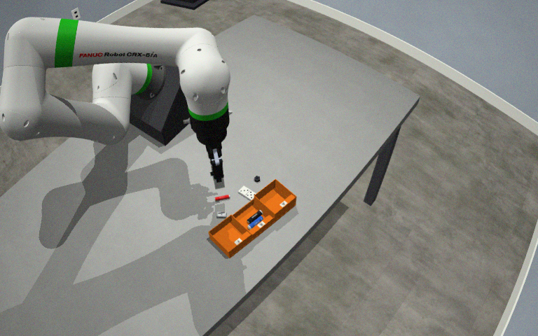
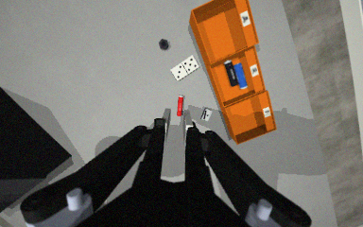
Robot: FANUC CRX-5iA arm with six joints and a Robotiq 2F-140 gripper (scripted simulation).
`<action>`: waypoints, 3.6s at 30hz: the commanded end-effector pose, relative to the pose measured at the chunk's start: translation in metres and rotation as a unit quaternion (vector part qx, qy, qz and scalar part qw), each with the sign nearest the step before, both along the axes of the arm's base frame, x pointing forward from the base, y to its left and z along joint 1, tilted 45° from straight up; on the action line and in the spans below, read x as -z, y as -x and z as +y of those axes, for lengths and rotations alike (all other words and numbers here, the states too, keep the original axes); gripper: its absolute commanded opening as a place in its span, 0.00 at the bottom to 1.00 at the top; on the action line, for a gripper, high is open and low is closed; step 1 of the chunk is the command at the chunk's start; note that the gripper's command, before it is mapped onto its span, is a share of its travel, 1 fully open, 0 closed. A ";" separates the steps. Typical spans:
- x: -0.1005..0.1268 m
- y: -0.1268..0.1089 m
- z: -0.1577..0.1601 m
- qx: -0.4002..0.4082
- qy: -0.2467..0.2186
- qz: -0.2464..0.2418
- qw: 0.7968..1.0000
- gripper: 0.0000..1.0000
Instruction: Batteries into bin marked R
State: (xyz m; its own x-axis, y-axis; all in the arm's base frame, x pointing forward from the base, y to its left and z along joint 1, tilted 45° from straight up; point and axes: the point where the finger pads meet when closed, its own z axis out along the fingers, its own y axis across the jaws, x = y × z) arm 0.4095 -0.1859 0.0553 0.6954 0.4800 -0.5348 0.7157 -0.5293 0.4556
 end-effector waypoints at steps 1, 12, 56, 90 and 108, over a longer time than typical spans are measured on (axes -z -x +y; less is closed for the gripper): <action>0.000 -0.002 0.000 0.000 0.000 0.000 1.000 0.15; -0.001 -0.005 -0.001 0.000 0.000 0.000 1.000 0.15; 0.041 -0.003 -0.042 0.000 0.000 0.000 1.000 0.15; 0.049 -0.002 -0.050 0.000 0.000 0.000 1.000 0.03; 0.049 -0.002 -0.050 0.000 0.000 0.000 1.000 0.03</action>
